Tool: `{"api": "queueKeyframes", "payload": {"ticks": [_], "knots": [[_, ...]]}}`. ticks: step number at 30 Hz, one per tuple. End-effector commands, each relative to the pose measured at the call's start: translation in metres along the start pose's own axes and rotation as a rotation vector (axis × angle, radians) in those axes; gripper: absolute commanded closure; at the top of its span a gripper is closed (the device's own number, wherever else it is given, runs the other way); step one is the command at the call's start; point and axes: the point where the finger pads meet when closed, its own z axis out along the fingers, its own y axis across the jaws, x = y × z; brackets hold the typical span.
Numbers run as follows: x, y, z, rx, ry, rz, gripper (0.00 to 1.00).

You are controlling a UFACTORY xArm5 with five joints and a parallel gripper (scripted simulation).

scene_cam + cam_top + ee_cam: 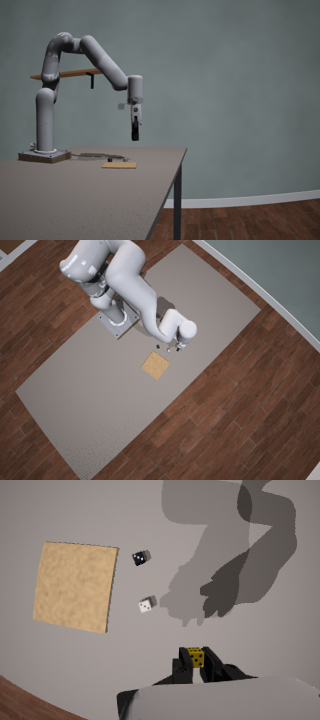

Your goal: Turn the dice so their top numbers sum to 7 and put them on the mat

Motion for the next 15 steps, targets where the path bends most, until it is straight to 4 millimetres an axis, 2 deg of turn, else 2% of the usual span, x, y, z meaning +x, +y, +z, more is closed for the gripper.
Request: {"api": "queueKeyframes", "payload": {"ticks": [1, 6, 15], "knots": [[-0.0056, -0.0002, -0.0002, 0.0, -0.014, -0.024, 0.89], [-0.0052, -0.0002, 0.0, -0.001, -0.064, -0.026, 0.89], [-0.0015, -0.0005, -0.0002, -0.005, -0.335, -0.039, 0.89]]}}
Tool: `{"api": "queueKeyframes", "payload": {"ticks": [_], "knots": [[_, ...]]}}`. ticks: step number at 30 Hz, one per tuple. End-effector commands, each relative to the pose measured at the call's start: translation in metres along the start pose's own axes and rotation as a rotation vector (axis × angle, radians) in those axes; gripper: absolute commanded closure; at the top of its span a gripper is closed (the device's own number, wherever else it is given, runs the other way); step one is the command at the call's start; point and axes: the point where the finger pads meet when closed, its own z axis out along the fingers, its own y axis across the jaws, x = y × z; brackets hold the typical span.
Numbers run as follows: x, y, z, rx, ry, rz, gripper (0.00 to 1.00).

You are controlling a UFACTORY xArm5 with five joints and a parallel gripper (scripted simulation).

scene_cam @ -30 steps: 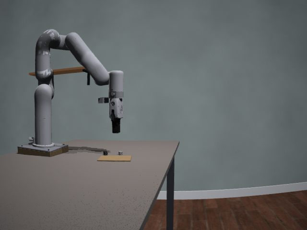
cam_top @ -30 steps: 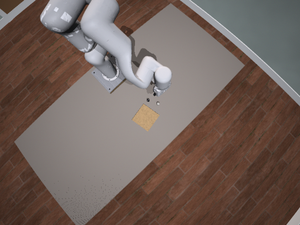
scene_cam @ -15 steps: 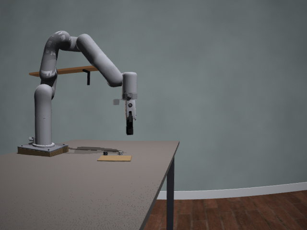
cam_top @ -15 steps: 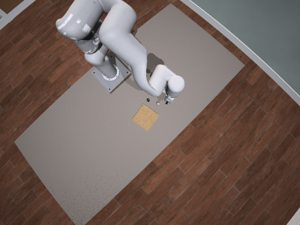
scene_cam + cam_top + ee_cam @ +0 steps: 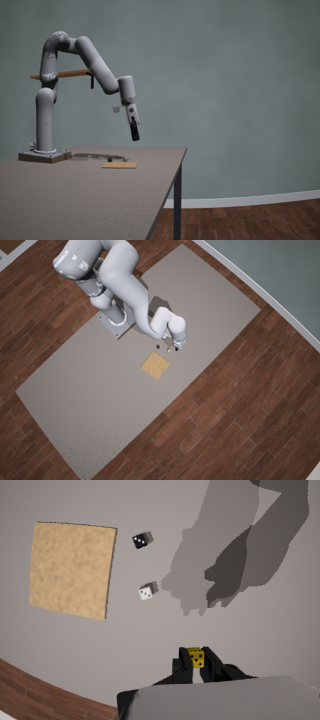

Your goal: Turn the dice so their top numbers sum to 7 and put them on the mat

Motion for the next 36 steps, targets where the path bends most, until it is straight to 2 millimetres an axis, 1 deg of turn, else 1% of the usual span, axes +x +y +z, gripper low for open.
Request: {"api": "queueKeyframes", "payload": {"ticks": [1, 4, 7, 10, 15, 20, 24, 30, 36], "knots": [[-0.0005, 0.0, 0.0, 0.0, -0.172, -0.008, 0.89], [0.0007, -0.0001, -0.0005, 0.001, -0.254, -0.013, 0.89], [0.0008, -0.0001, -0.0005, 0.001, -0.263, -0.014, 0.89], [0.0024, -0.0002, -0.0013, 0.003, -0.383, -0.022, 0.89], [0.0038, -0.0002, -0.0022, 0.006, -0.477, -0.028, 0.89], [0.0057, -0.0003, -0.0032, 0.011, -0.614, -0.038, 0.89], [0.0063, -0.0003, -0.0039, 0.012, -0.643, -0.04, 0.89], [0.0074, -0.0004, -0.0041, 0.017, -0.752, -0.048, 0.89], [0.0083, -0.0004, -0.0046, 0.018, -0.774, -0.049, 0.89]]}}
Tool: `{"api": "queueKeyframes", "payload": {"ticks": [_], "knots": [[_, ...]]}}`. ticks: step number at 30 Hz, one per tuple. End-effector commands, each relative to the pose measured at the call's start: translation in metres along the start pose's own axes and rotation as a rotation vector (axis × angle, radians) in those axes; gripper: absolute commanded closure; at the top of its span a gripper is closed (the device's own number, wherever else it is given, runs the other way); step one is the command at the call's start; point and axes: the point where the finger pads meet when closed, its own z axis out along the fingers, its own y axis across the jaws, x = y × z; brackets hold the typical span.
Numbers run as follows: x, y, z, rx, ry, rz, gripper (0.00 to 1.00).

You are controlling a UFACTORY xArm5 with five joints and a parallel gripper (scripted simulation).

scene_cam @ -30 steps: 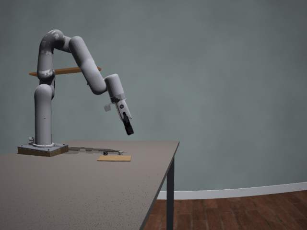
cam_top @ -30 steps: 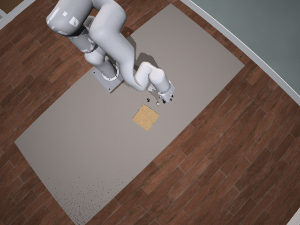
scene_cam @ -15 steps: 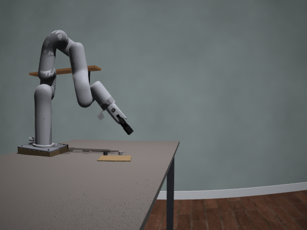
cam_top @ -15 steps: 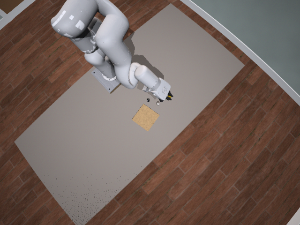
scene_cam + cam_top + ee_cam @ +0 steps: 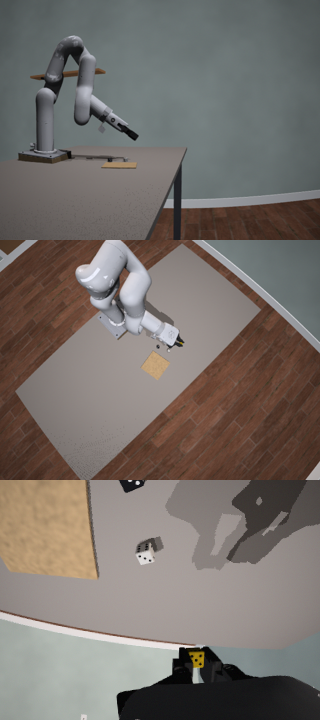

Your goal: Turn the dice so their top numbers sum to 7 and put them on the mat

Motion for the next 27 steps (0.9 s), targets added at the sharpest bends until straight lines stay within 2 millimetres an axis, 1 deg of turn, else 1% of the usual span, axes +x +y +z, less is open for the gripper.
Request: {"api": "queueKeyframes", "payload": {"ticks": [1, 7, 11, 20, 22, 27], "knots": [[-0.002, 0.0, 0.001, 0.002, -0.04, -0.002, 0.89], [0.0, 0.0, 0.002, 0.002, -0.04, -0.002, 0.89], [0.004, 0.0, 0.005, 0.003, -0.041, -0.002, 0.89], [0.028, -0.001, 0.024, 0.007, -0.041, -0.002, 0.89], [0.028, -0.001, 0.024, 0.007, -0.041, -0.002, 0.89], [0.044, -0.002, 0.036, 0.009, -0.041, -0.002, 0.89]]}}
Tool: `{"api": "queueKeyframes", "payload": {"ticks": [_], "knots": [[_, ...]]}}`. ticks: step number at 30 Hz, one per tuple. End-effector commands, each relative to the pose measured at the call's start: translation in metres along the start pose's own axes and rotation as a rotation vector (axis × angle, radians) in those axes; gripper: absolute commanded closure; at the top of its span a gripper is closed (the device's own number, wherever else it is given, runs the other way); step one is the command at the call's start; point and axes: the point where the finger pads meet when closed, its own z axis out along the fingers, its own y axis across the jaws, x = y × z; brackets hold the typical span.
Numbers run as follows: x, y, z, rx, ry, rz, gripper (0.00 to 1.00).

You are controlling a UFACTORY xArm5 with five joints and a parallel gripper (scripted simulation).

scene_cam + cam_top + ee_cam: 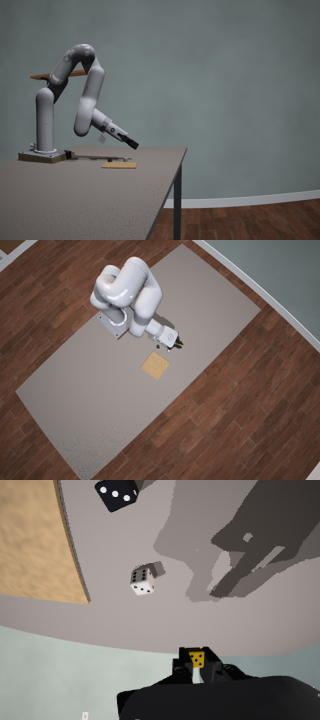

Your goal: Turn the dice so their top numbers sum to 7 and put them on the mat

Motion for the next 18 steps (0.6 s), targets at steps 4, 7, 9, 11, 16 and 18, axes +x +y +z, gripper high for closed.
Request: {"api": "queueKeyframes", "payload": {"ticks": [4, 7, 9, 11, 16, 18], "knots": [[0.021, -0.001, 0.016, 0.004, -0.005, 0.0, 0.89], [0.026, -0.001, 0.02, 0.004, -0.005, 0.0, 0.89], [0.028, -0.001, 0.021, 0.005, -0.005, 0.0, 0.89], [0.028, -0.001, 0.021, 0.005, -0.005, 0.0, 0.89], [0.029, -0.001, 0.022, 0.005, -0.005, 0.0, 0.89], [0.029, -0.001, 0.022, 0.005, -0.005, 0.0, 0.89]]}}
